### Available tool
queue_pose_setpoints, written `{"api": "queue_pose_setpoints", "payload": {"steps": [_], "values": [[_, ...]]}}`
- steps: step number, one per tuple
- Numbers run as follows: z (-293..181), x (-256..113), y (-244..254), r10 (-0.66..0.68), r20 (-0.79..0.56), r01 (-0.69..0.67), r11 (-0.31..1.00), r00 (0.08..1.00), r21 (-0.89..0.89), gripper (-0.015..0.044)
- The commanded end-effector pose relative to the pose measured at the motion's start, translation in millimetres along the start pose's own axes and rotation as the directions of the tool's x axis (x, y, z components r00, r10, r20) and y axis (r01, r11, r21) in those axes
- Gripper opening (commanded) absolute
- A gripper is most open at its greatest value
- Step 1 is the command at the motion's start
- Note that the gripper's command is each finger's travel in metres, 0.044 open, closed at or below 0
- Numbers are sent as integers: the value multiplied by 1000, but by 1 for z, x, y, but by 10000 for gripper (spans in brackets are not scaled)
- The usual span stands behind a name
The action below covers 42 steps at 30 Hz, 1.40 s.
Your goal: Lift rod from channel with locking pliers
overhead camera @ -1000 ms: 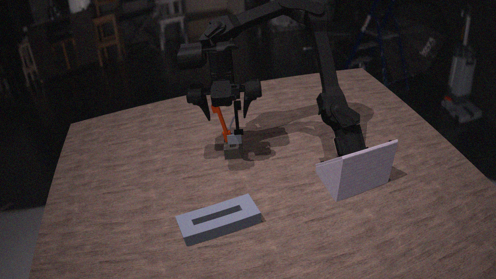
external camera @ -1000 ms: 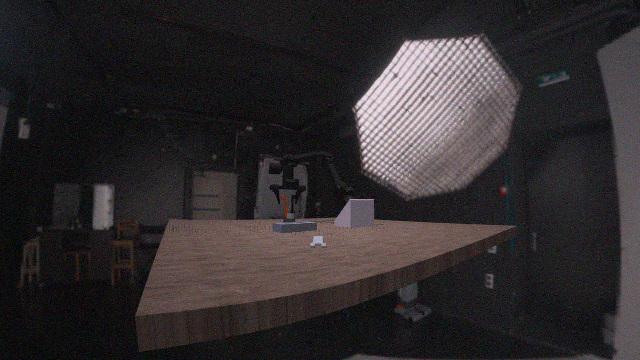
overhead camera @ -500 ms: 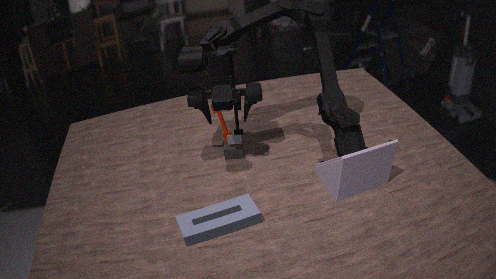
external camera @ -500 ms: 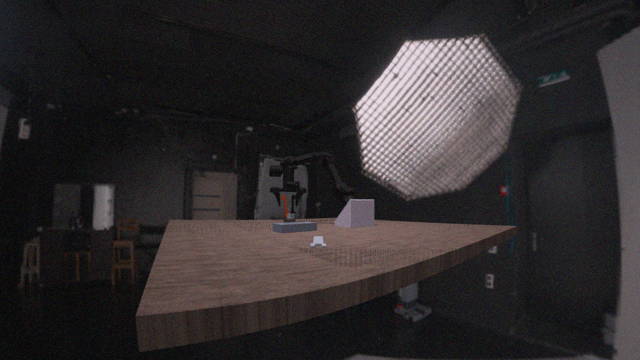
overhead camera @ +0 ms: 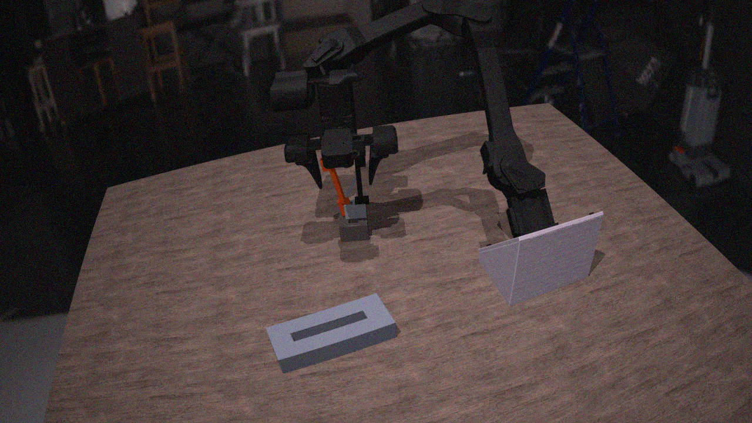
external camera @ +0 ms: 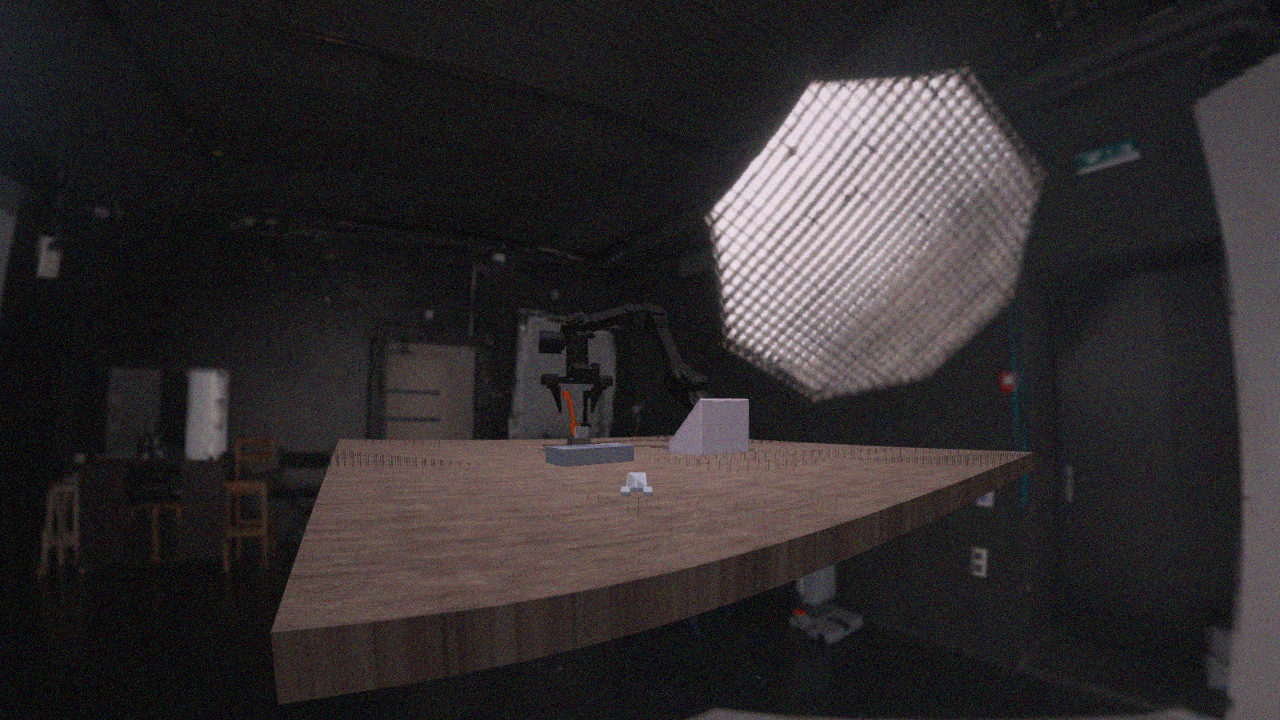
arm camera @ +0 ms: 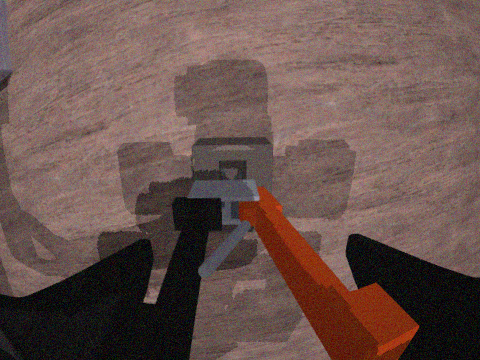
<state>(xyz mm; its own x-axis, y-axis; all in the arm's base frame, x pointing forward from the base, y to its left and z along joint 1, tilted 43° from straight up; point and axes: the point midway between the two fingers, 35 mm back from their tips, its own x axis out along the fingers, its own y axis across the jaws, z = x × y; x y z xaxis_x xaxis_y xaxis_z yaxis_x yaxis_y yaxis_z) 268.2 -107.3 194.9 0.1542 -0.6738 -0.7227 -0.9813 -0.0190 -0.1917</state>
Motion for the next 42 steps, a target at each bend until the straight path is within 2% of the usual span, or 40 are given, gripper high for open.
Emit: {"api": "queue_pose_setpoints", "payload": {"steps": [1,42], "values": [[1,0,0,-2,6,2,1000,1000,-4,407],[1,0,0,-2,6,2,1000,1000,-4,352]]}}
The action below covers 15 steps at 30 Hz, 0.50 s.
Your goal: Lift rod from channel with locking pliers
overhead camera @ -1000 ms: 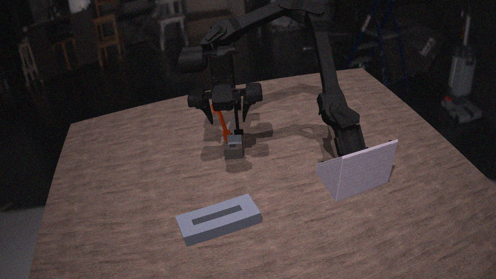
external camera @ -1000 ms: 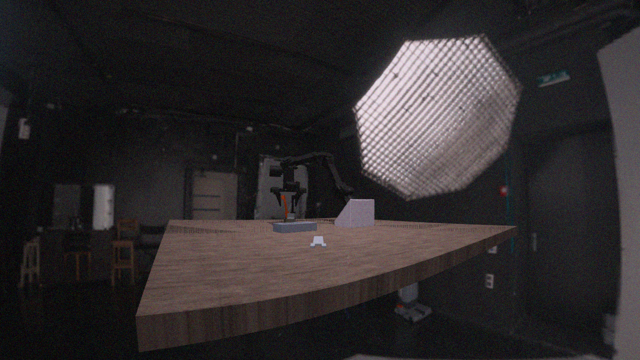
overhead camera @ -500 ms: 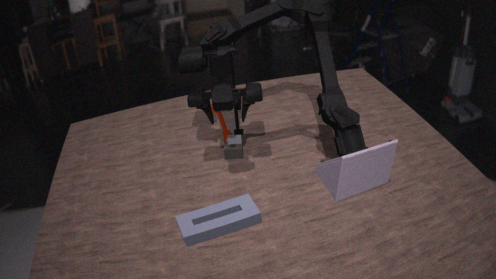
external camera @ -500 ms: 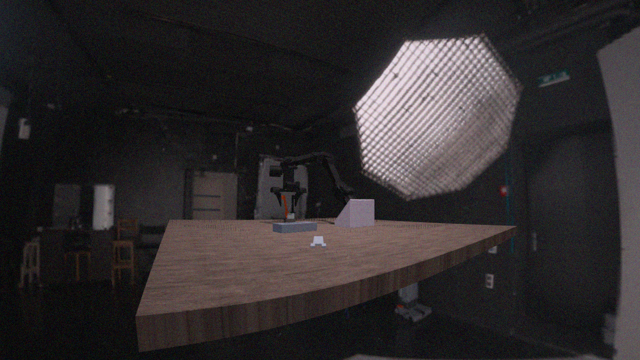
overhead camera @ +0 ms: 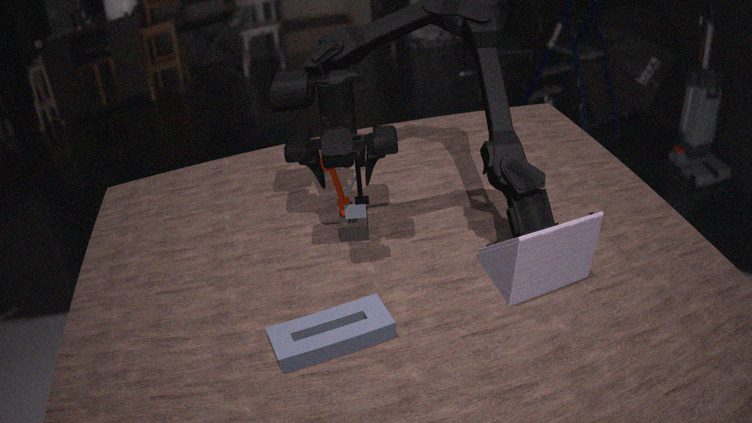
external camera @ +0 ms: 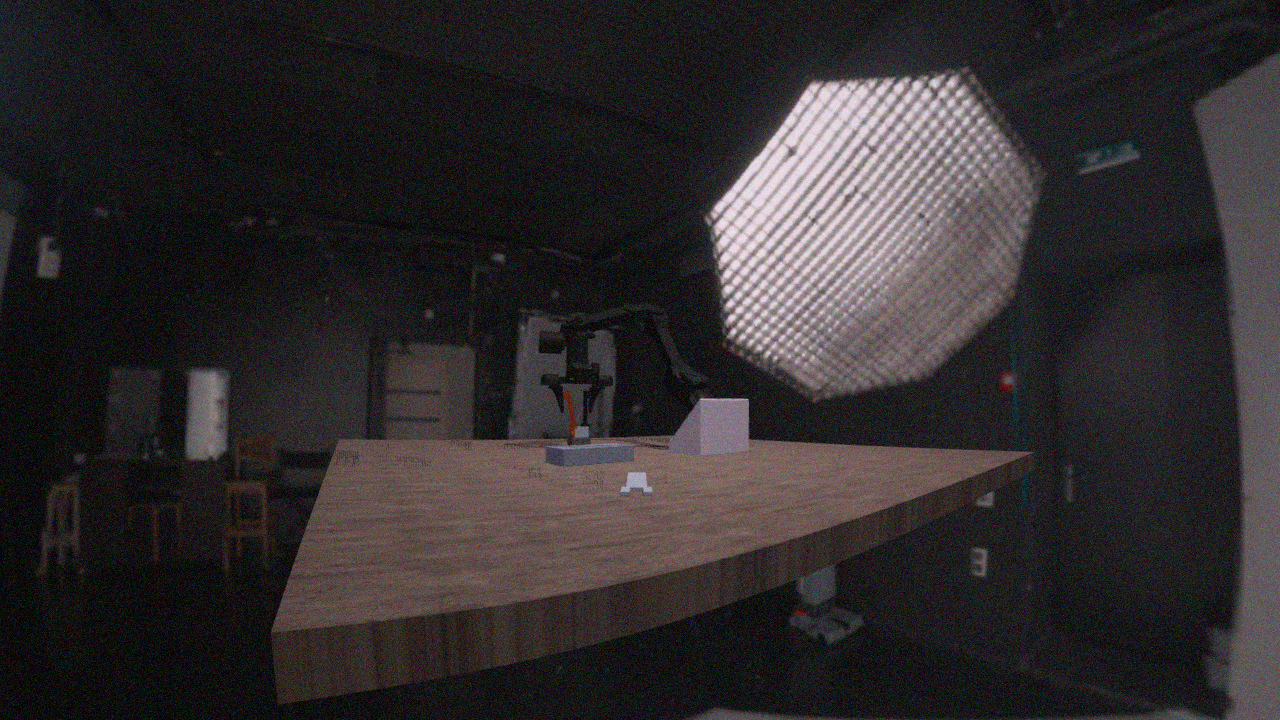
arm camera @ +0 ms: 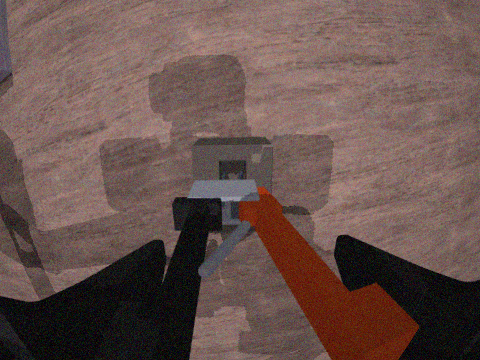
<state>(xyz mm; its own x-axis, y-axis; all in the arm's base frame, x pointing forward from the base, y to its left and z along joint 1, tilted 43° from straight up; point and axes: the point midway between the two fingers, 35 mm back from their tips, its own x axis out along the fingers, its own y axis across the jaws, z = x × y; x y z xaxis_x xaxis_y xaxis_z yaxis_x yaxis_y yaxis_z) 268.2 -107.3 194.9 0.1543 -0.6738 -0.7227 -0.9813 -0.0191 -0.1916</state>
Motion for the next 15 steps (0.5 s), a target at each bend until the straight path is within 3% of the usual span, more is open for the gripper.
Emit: {"api": "queue_pose_setpoints", "payload": {"steps": [1,15], "values": [[1,0,0,-2,6,2,1000,1000,-3,351],[1,0,0,-2,6,2,1000,1000,-3,333]]}}
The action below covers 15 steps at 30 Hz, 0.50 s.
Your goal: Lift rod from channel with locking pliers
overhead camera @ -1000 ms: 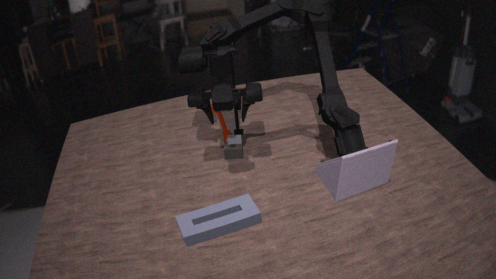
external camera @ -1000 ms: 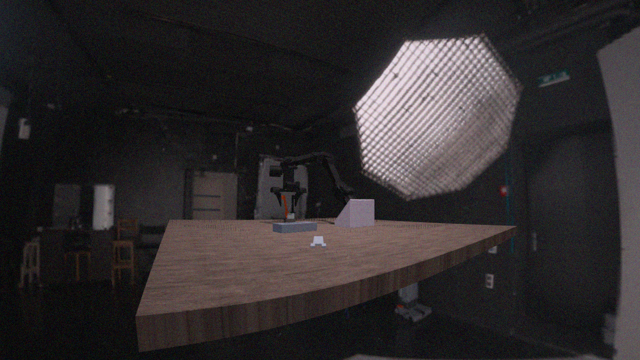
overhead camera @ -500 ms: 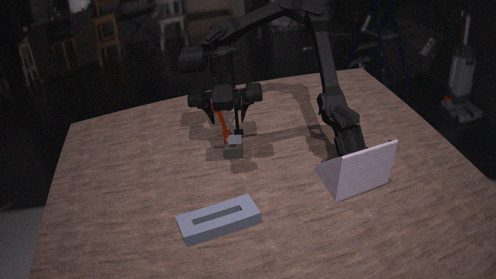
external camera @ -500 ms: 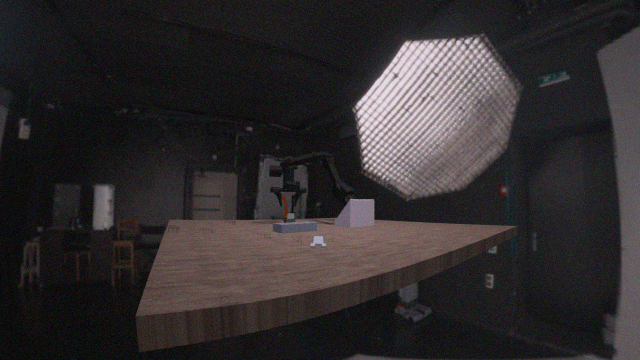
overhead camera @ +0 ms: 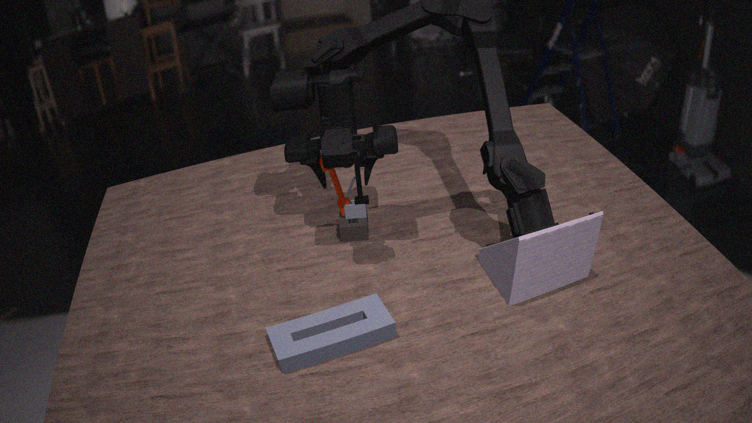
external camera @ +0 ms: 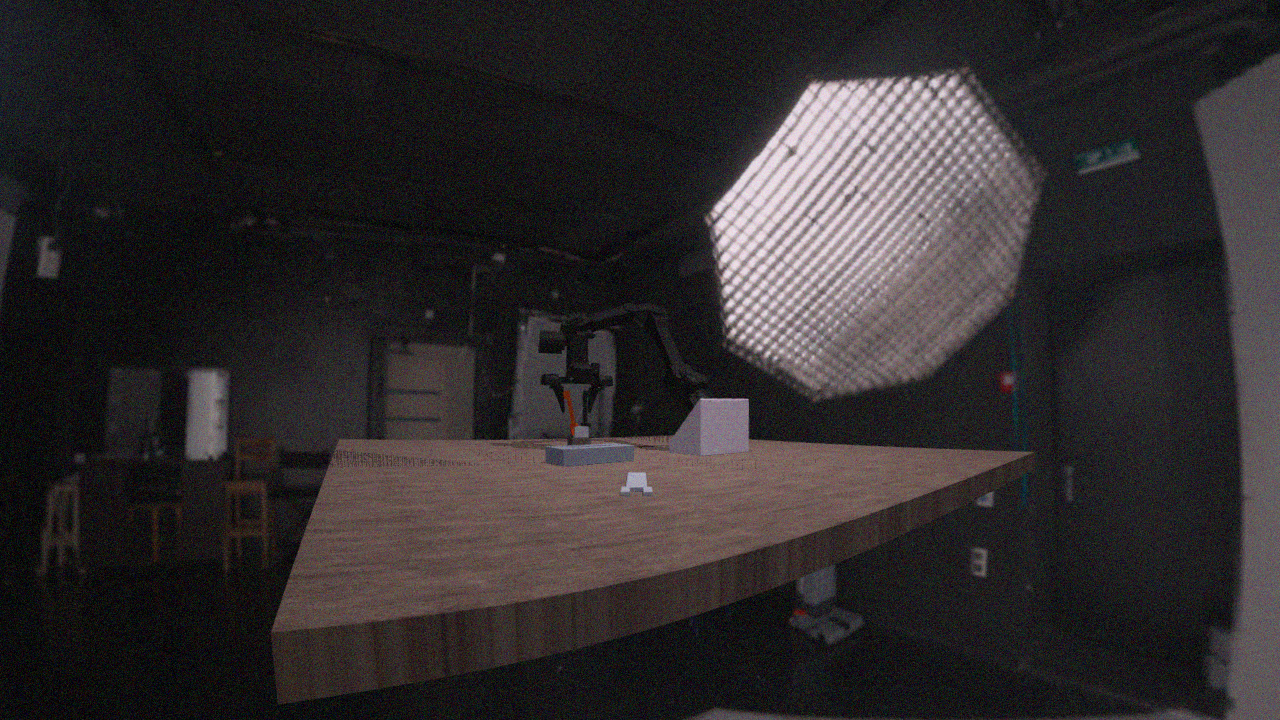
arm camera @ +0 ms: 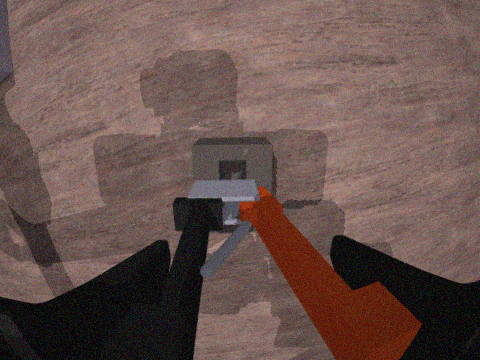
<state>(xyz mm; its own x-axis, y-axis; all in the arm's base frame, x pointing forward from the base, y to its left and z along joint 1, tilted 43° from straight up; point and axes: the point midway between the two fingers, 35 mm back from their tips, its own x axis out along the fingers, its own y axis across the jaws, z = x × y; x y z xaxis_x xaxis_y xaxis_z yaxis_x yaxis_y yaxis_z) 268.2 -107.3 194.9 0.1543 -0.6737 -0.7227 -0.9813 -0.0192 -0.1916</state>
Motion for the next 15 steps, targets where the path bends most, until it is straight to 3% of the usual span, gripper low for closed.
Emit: {"api": "queue_pose_setpoints", "payload": {"steps": [1,15], "values": [[1,0,0,-2,6,2,1000,1000,-3,318],[1,-11,0,-5,6,5,1000,1000,-3,318]]}}
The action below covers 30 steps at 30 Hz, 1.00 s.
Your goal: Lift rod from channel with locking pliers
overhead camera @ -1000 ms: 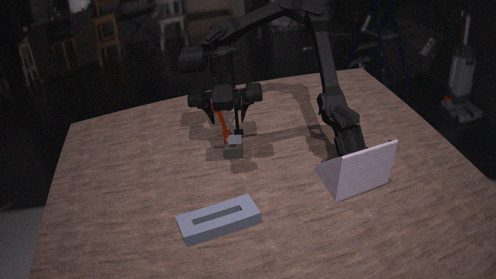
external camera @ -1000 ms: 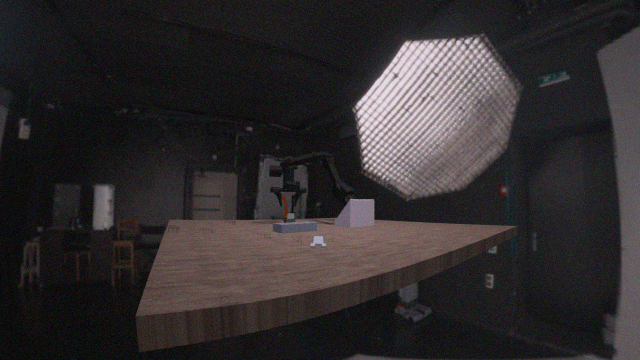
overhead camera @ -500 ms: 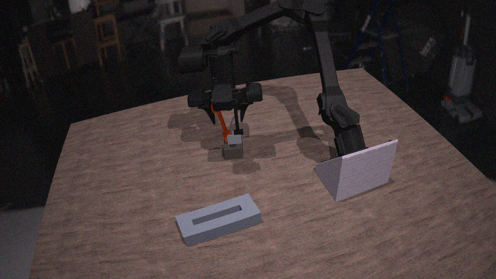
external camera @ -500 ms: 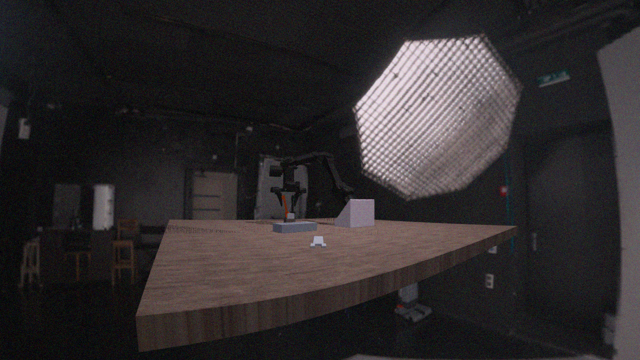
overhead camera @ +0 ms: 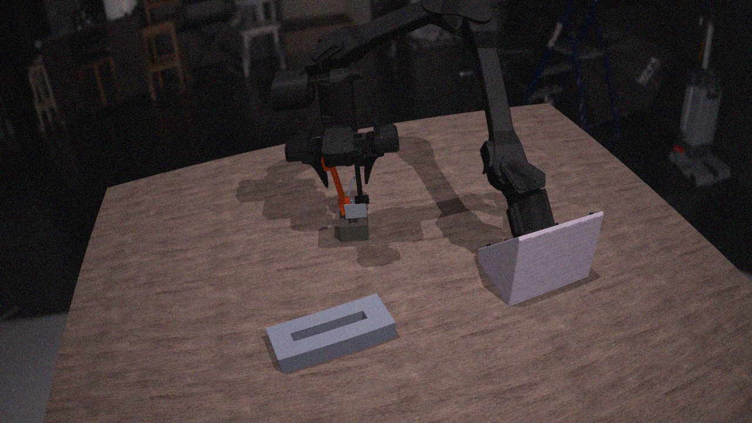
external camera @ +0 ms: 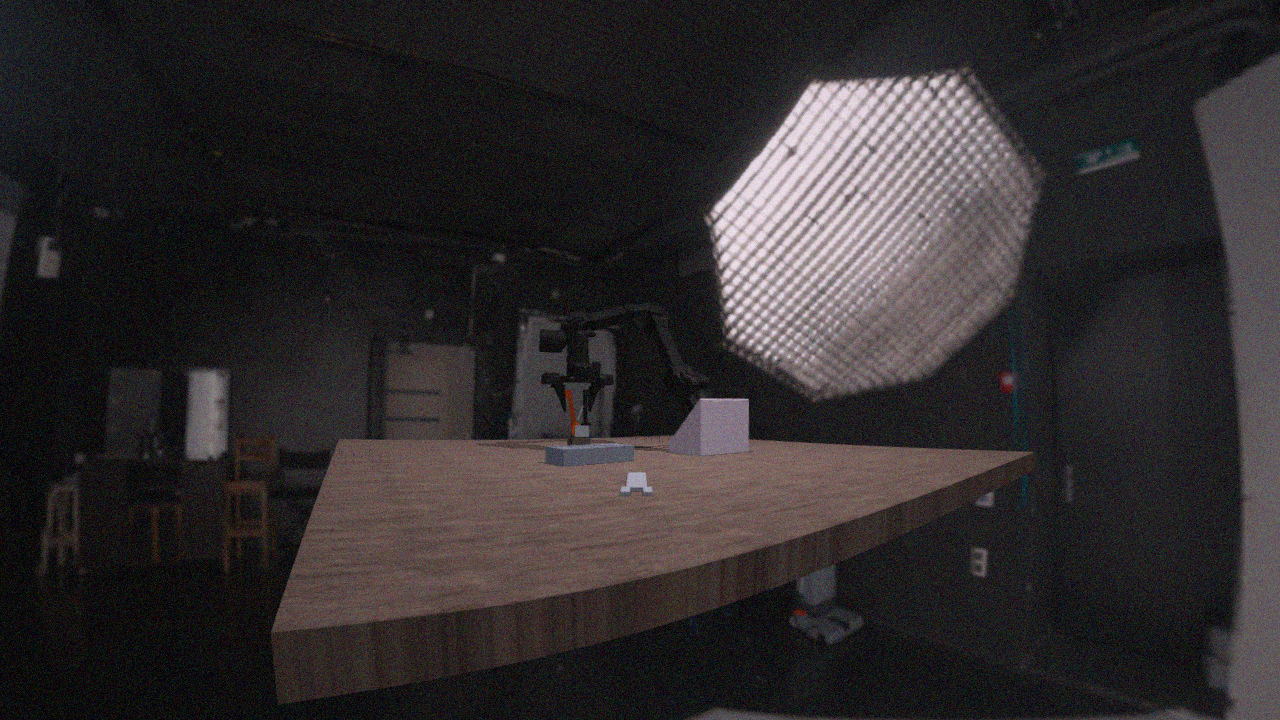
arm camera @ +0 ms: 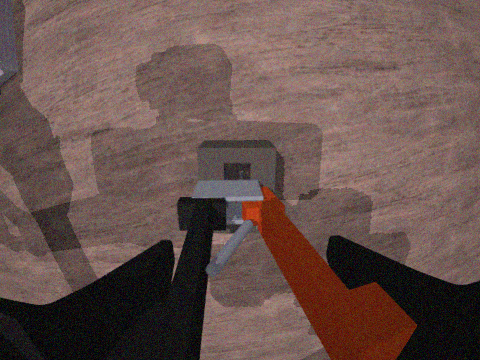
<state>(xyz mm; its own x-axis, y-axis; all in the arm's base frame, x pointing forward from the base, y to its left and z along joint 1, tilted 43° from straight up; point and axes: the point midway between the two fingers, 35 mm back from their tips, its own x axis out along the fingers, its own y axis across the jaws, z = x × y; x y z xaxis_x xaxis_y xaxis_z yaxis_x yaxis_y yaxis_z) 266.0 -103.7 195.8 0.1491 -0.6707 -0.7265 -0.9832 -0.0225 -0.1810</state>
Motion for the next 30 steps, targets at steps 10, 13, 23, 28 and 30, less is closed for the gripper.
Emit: {"api": "queue_pose_setpoints", "payload": {"steps": [10,13,23,28,30], "values": [[-1,-25,-1,-17,0,17,1000,1000,8,318],[-1,-30,0,-19,-1,19,1000,1000,8,318],[4,-36,-3,-22,2,22,999,1000,-37,318],[12,-36,-8,-22,8,23,994,1000,-103,318],[15,-36,-9,-22,10,23,991,1000,-129,318]]}}
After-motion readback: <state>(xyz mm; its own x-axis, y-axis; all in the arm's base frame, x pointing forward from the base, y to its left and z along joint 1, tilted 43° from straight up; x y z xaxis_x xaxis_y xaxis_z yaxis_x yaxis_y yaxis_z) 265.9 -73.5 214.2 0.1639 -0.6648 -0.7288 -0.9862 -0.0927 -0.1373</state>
